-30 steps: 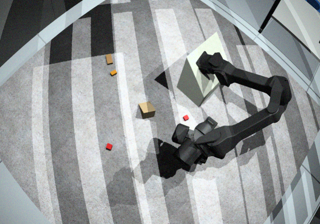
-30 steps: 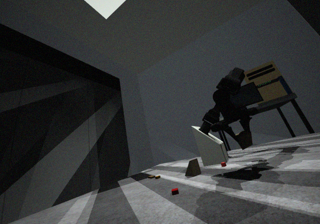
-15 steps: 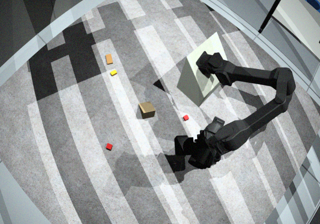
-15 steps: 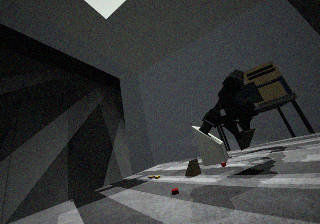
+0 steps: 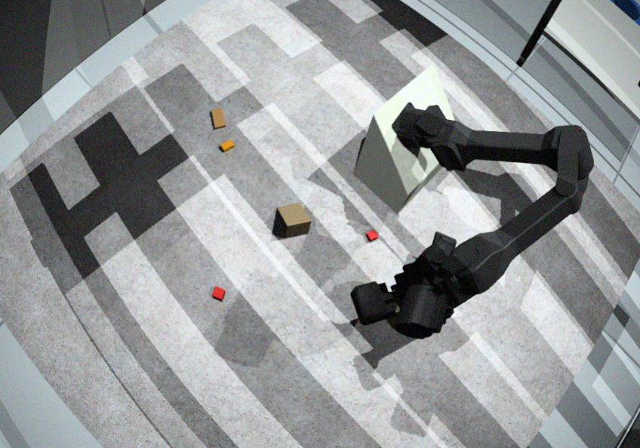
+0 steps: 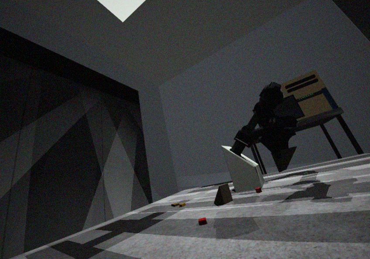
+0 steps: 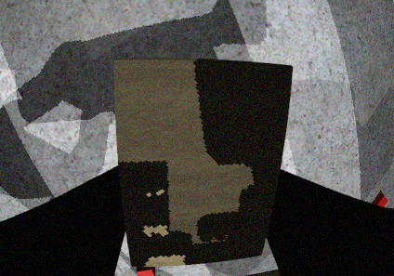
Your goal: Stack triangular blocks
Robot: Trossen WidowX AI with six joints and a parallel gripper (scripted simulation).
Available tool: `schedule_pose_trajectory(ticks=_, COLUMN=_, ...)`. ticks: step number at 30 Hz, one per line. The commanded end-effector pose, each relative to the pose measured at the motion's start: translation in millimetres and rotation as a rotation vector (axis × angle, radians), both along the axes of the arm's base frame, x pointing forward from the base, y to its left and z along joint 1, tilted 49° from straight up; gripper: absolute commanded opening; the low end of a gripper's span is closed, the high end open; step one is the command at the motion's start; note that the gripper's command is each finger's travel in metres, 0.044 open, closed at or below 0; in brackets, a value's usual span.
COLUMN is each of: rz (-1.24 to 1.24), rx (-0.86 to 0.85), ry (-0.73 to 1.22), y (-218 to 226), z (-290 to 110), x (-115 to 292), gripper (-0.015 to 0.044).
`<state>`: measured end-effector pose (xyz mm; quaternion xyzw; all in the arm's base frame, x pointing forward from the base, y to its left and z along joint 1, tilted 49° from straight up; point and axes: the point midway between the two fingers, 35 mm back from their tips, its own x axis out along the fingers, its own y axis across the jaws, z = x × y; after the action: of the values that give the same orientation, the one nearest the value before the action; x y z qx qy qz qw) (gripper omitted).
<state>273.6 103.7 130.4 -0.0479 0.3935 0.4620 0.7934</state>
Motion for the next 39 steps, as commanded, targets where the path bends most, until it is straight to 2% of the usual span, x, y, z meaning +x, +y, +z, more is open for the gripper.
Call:
schedule_pose_trajectory(ticks=1, rz=-0.007, rx=-0.026, ry=-0.004, y=-11.4, z=-8.8, x=4.0, gripper=0.0000)
schedule_pose_trajectory(ticks=20, rz=-0.029, rx=-0.119, ry=0.018, y=-84.6, z=-61.5, x=11.9, gripper=0.0000)
schedule_pose_trajectory(ticks=39, rz=-0.032, rx=-0.150, ry=0.063, y=-155.8, z=-115.5, x=-9.5, gripper=0.0000)
